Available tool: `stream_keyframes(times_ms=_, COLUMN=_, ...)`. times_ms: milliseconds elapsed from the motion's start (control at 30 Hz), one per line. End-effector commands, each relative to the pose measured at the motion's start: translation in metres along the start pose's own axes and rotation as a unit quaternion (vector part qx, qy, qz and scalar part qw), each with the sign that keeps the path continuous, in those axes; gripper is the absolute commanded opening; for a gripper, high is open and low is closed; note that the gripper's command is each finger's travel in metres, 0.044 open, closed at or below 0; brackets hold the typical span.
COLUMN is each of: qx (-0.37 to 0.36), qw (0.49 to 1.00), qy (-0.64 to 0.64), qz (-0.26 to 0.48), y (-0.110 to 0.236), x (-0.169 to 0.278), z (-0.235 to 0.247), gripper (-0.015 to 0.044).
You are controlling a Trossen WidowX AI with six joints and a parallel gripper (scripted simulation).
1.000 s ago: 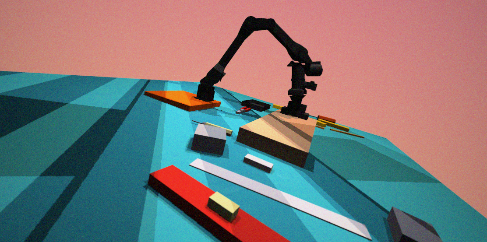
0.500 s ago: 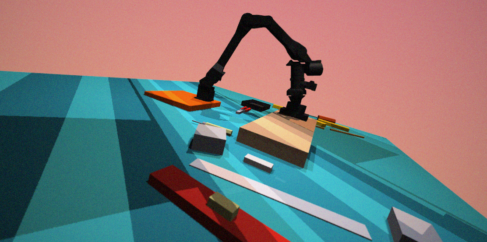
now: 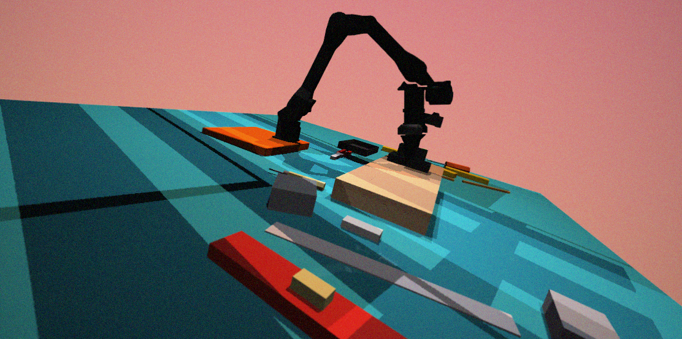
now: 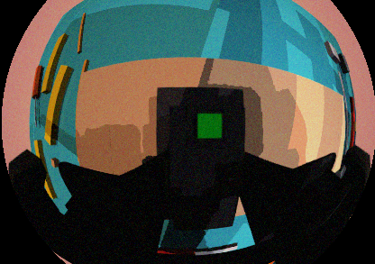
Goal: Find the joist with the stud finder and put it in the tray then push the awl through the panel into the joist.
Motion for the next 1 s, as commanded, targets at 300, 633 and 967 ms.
stream_keyframes(times_ms=300, qx=0.003, qw=1.0, qy=0.0, qz=0.0, y=0.0, x=-0.001, z=-0.051, gripper=0.0)
stream_keyframes(times_ms=633, qx=0.004, qw=1.0, qy=0.0, qz=0.0, y=0.001, x=-0.003, z=-0.089, gripper=0.0)
stream_keyframes(times_ms=967, qx=0.006, qw=1.0, qy=0.001, qz=0.0, y=0.001, x=-0.004, z=-0.127, gripper=0.0)
Point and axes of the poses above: the point midway between the two fingers, 35 mm back from their tips, its own y axis back along the fingers, its own z axis across the jaws, x = y × z, the point moved 8 cm from there along y, back along the fingers, and after that the axes turned 2 degrees about -y, right-handed, at the moved point
